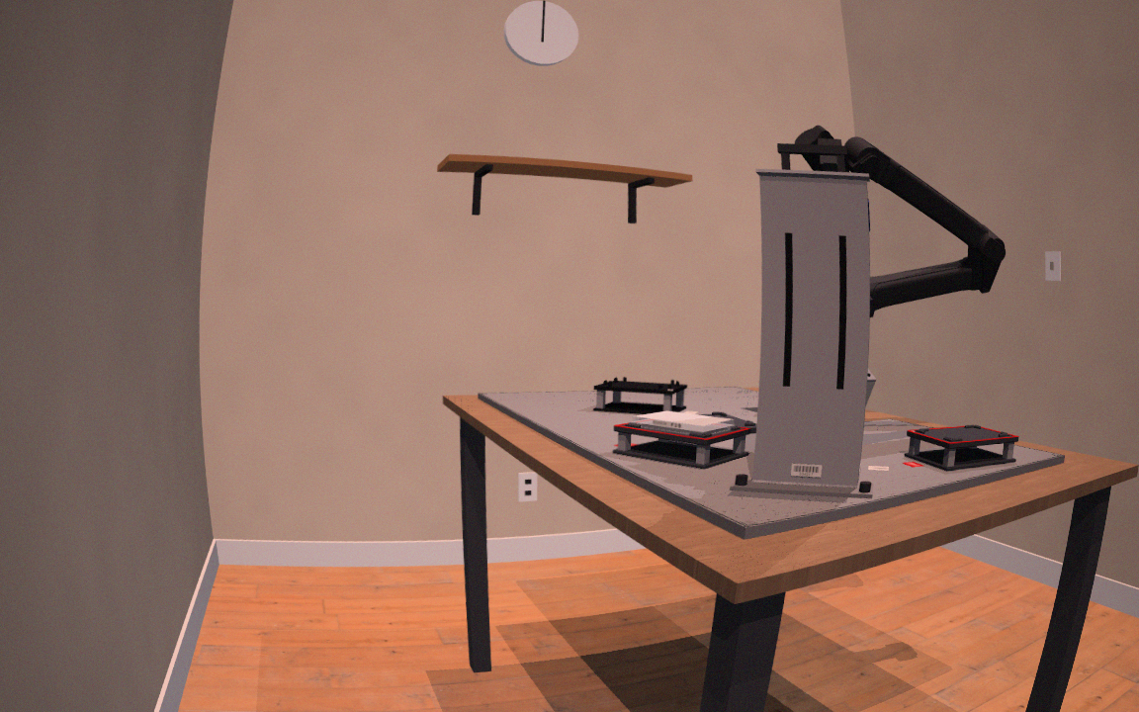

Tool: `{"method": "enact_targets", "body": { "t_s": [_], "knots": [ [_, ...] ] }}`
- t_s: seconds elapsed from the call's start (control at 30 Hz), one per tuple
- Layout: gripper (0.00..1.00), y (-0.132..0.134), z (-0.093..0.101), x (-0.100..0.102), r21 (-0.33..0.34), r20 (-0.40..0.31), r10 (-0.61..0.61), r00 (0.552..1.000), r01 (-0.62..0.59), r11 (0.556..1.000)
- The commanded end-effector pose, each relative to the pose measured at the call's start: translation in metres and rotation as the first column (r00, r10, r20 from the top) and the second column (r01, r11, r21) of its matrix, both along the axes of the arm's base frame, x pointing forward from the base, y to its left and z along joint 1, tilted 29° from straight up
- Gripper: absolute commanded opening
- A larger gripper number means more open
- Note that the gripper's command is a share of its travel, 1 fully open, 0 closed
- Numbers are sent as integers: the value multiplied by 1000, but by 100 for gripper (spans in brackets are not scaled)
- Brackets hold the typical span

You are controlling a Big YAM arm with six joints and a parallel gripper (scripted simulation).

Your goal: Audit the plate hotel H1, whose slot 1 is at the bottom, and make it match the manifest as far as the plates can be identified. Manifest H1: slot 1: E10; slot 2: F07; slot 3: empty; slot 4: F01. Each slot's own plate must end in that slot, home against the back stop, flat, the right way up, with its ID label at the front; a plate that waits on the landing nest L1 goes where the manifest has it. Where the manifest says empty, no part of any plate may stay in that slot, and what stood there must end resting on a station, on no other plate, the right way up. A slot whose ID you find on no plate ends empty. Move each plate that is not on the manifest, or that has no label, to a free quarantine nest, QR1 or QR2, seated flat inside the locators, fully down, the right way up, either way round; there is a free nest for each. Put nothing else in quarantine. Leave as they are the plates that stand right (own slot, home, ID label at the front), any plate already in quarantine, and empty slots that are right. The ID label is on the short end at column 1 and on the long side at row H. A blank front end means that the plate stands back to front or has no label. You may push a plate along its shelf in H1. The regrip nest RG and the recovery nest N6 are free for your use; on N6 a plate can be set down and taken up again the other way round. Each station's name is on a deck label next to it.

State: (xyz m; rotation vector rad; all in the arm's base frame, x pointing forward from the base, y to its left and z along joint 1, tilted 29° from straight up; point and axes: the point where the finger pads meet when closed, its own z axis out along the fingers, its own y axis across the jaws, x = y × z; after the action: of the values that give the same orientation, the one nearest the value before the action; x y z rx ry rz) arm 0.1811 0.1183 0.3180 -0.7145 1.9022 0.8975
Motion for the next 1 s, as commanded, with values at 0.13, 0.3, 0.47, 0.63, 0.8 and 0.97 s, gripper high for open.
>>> {"method": "enact_targets", "body": {
  "t_s": [0.13, 0.3, 0.47, 0.63, 0.8, 0.97],
  "knots": [
    [86, -2, 15, 2, -6, 40, -5, 999, 5, 1000],
    [86, -1, 15, 2, -6, 40, -5, 999, 5, 1000],
    [86, 2, 4, 4, 0, 19, 1, 1000, -1, 1000],
    [86, 5, 30, 8, -6, 65, 1, 998, -1, 1000],
    [86, 9, 17, 12, 1, 30, 0, 1000, 0, 1000],
    [86, 12, 15, 16, 3, 21, 0, 1000, 0, 1000]
  ]
}}
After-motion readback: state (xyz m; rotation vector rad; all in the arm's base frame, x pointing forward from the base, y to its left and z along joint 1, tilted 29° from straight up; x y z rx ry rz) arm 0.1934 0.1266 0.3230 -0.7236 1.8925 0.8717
